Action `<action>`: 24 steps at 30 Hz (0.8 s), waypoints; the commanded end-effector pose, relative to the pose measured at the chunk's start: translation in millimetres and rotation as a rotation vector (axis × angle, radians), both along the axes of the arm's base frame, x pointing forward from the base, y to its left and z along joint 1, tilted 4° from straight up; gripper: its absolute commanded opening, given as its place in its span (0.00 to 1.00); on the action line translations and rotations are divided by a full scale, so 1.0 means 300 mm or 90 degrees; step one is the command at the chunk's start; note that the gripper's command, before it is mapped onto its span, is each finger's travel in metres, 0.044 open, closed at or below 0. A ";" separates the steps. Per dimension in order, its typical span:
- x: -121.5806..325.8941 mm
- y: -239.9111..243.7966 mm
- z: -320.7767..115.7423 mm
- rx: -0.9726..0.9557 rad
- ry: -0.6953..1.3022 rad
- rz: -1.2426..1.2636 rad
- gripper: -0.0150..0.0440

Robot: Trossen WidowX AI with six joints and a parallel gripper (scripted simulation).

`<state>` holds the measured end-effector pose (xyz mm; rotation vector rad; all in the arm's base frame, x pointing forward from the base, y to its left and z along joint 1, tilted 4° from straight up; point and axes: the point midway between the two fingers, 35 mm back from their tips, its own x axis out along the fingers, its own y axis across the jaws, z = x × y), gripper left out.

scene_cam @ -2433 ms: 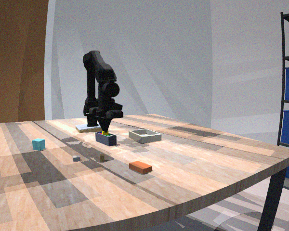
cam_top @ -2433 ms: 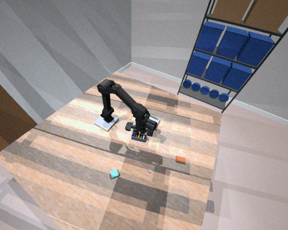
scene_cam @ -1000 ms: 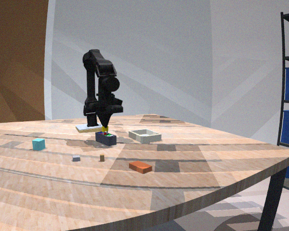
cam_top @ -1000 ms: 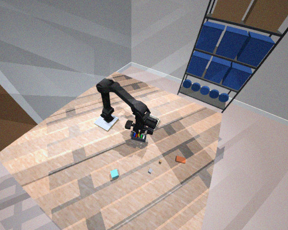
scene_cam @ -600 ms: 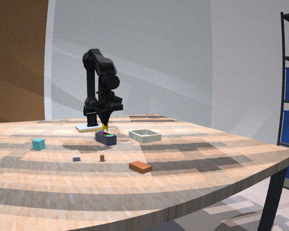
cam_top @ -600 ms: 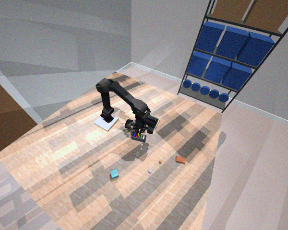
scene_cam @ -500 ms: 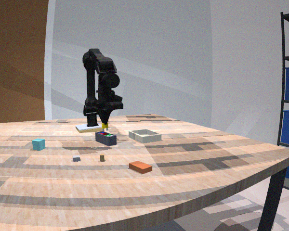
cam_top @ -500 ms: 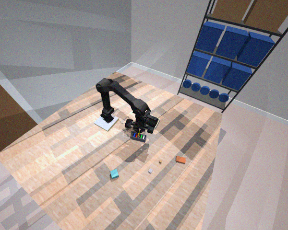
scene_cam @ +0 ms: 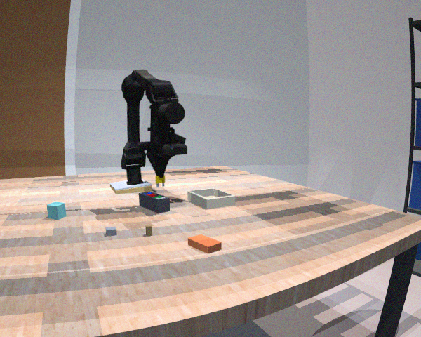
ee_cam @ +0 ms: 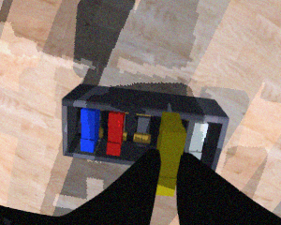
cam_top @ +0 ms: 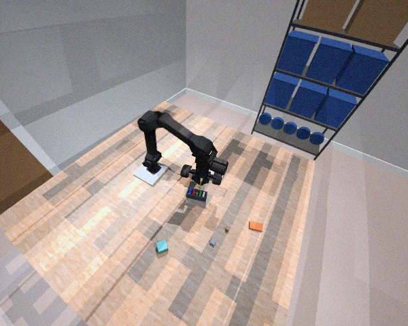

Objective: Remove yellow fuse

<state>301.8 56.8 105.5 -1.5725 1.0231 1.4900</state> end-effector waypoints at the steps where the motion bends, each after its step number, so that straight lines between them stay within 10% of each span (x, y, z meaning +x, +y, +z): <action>1: 0.007 0.072 0.004 0.005 -0.002 -0.001 0.25; 24: -0.082 0.531 -0.022 0.013 0.000 -0.001 0.25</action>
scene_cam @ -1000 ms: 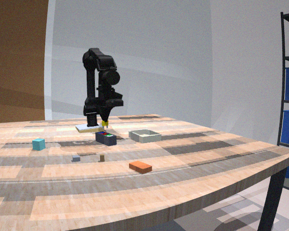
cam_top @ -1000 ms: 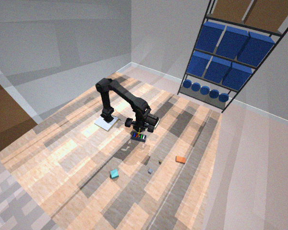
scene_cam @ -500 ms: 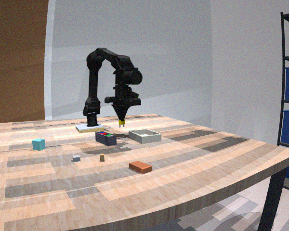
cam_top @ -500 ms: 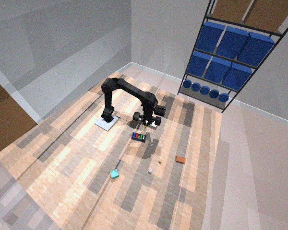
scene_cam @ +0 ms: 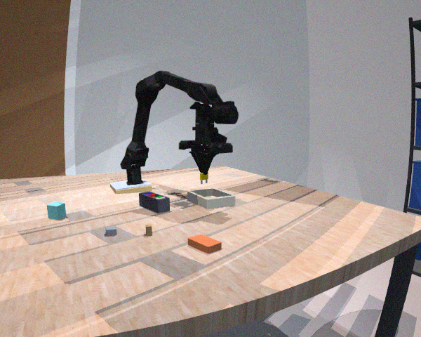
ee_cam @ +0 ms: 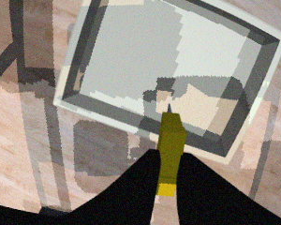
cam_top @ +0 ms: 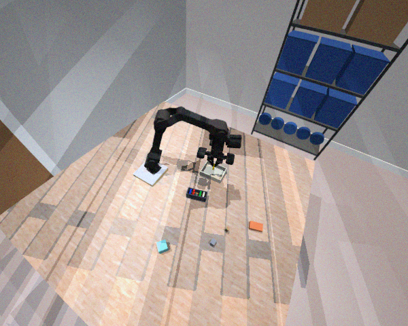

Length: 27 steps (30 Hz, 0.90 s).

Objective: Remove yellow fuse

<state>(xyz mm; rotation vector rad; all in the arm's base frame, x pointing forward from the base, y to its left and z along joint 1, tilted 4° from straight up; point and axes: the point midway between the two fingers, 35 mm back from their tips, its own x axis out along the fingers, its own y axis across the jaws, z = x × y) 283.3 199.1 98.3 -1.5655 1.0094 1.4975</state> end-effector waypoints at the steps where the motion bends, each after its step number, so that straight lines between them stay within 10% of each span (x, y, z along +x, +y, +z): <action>1: -0.027 0.073 0.000 0.004 -0.001 -0.003 0.25; 27: -0.031 0.082 -0.111 0.004 -0.001 -0.003 0.25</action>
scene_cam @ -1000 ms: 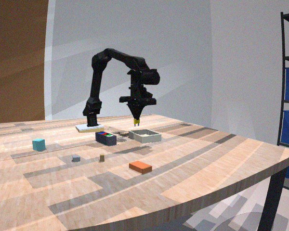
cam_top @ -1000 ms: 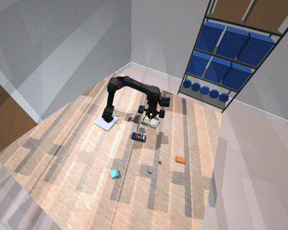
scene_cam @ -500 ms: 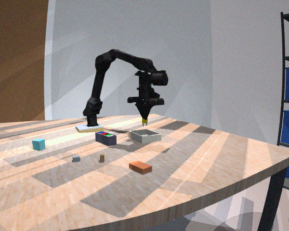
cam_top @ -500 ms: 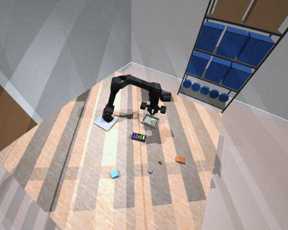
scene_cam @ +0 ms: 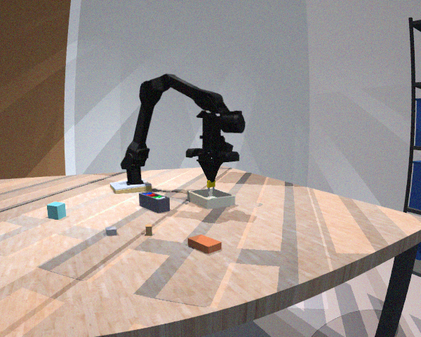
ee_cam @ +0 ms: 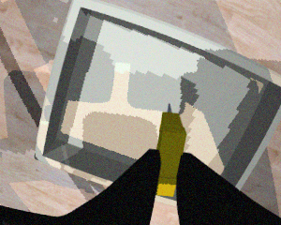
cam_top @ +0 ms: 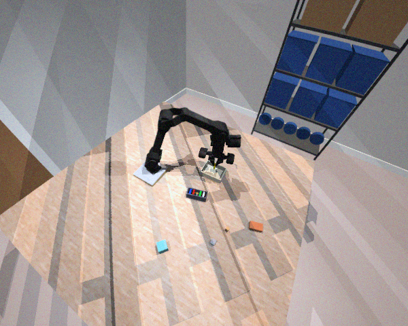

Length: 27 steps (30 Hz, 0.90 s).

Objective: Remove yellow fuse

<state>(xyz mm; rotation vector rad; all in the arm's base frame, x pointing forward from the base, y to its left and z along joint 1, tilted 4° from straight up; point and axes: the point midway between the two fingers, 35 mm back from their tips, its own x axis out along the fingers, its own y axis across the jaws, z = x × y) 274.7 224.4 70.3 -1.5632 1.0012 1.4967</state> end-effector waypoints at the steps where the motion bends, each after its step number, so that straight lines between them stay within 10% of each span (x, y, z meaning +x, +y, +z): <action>1: -0.003 -0.003 -0.023 0.000 0.002 -0.003 0.25; 6: -0.003 -0.004 -0.041 0.000 0.002 -0.003 0.25; 19: -0.001 -0.002 -0.023 -0.001 0.001 -0.001 0.81; 27: -0.005 0.002 0.092 0.000 0.002 -0.003 0.81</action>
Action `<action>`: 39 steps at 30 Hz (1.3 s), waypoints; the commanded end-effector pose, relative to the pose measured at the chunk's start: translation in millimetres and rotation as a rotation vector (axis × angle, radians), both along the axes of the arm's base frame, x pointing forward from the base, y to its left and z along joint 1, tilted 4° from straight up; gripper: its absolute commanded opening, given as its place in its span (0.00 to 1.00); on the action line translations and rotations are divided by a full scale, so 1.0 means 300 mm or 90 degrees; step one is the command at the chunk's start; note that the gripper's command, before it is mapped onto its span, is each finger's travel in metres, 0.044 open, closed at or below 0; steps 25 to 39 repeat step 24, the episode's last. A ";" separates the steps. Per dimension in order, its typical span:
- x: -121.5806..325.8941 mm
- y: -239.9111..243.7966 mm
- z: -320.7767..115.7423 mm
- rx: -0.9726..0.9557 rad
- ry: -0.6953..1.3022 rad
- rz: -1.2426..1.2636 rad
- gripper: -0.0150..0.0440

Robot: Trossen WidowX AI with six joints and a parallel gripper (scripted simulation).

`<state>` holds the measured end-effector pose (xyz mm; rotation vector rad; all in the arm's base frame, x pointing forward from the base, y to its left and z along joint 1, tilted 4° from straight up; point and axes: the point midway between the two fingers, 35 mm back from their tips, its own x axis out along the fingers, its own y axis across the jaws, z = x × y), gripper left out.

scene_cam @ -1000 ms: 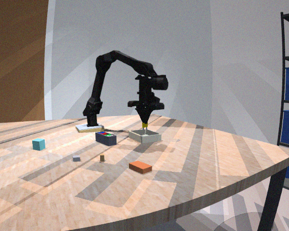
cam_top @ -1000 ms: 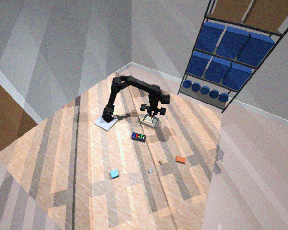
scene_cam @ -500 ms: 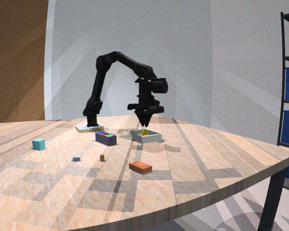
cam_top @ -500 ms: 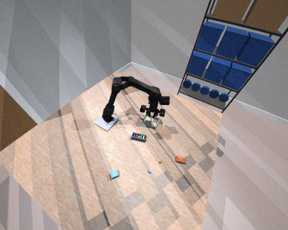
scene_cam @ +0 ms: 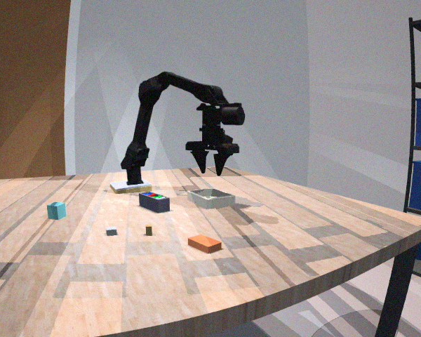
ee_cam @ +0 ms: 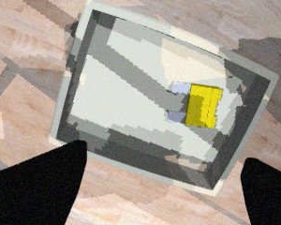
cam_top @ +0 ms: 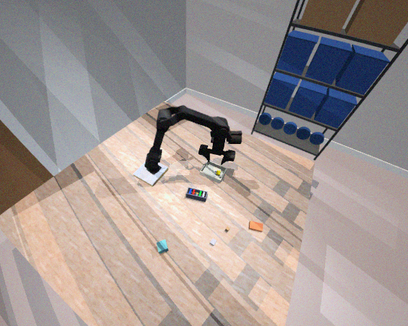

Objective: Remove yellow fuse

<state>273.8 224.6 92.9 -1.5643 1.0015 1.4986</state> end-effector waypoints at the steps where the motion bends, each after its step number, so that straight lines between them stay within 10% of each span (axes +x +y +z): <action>1: -0.001 0.001 0.017 0.001 0.001 -0.004 0.81; 39: -0.001 0.000 0.013 -0.001 0.001 0.000 0.81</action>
